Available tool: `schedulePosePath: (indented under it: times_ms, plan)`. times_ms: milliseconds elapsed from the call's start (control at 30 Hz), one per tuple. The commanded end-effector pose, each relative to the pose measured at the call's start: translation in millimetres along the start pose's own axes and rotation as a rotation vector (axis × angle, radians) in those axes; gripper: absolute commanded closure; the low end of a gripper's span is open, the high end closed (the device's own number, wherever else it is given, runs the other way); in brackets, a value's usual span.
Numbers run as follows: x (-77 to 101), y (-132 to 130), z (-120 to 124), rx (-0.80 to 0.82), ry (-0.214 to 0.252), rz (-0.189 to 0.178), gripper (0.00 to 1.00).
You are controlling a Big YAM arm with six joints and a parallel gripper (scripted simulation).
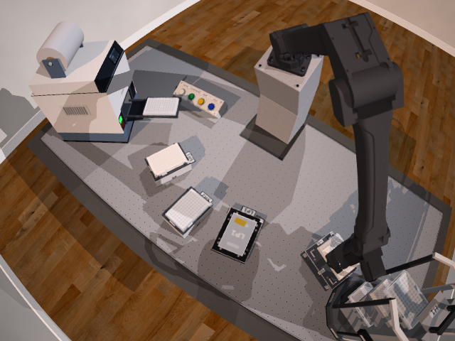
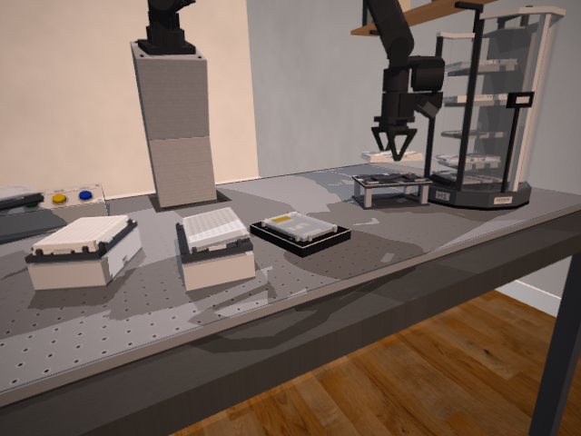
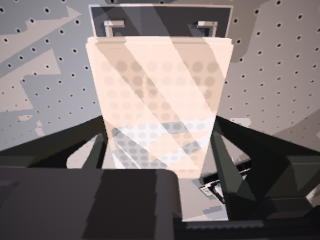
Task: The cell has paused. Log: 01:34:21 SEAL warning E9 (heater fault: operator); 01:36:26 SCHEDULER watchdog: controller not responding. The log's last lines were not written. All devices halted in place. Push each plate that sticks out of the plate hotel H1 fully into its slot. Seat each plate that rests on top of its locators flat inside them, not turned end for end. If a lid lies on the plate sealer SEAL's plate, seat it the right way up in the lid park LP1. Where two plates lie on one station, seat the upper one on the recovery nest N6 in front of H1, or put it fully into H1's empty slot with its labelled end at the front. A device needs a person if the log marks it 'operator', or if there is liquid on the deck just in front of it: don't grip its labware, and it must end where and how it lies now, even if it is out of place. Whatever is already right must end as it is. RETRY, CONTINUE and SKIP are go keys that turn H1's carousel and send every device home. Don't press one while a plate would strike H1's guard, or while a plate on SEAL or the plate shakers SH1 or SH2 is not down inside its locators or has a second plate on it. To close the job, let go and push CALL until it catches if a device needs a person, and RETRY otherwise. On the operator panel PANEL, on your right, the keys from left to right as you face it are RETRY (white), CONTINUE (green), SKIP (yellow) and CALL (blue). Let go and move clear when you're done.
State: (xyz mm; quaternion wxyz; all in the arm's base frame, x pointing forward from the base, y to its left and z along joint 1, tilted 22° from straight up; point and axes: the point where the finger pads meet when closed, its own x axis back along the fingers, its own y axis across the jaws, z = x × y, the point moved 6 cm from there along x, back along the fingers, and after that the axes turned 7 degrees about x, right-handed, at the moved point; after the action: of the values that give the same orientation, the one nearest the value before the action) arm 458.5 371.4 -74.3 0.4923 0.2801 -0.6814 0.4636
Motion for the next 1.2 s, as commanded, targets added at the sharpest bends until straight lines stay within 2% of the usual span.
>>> schedulePosePath:
  times_ms: [0,133,167,200,400,500,600,700,733,1167]
  plan:
    - [-1.2,-14,-13,-0.011,-0.033,0.015,0.16]
    - [-2.6,-16,-13,-0.013,-0.034,0.016,0.16]
    - [0.6,-7,-18,0.001,-0.037,0.013,0.16]
    - [-5.5,-4,-16,0.005,-0.031,0.010,0.16]
    - [-15.6,-8,-8,-0.002,-0.019,0.008,0.16]
    - [-17.7,-13,-11,-0.009,-0.027,0.013,0.16]
    - [-1.8,-14,-20,-0.007,-0.049,0.020,0.16]
    - [-1.9,-13,-21,-0.005,-0.048,0.019,0.16]
    - [-7.7,-7,-11,-0.005,-0.025,0.010,0.16]
    - [-7.8,-6,-10,-0.005,-0.025,0.010,0.16]
